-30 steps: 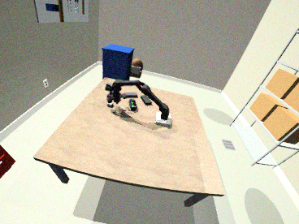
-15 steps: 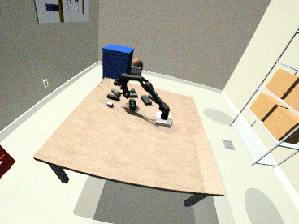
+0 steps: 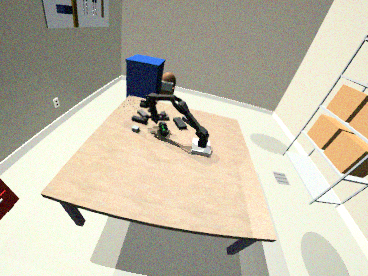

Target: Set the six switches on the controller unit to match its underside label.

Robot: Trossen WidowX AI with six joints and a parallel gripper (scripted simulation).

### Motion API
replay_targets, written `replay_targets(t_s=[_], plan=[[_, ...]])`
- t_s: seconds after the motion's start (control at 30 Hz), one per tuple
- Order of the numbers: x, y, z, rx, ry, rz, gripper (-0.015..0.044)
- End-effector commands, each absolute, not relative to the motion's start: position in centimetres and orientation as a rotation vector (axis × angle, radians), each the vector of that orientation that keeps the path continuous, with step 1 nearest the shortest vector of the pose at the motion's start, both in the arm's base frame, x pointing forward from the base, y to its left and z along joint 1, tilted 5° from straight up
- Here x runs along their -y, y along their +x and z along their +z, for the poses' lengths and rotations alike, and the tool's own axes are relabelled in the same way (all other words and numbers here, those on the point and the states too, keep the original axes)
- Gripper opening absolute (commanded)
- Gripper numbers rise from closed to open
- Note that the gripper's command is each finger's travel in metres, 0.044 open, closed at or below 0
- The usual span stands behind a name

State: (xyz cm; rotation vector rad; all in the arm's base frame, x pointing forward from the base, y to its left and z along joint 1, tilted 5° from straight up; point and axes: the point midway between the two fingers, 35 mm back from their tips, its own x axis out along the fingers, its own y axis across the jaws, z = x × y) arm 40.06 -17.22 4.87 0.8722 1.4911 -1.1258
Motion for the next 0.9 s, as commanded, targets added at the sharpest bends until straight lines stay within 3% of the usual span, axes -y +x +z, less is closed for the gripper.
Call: replay_targets(t_s=[0.0, 0.87], plan=[[17.1, 40.1, 4.2, -1.491, 0.879, -1.128, 0.0], [17.0, 39.9, 1.8, -1.492, 0.879, -1.128, 0.0]])
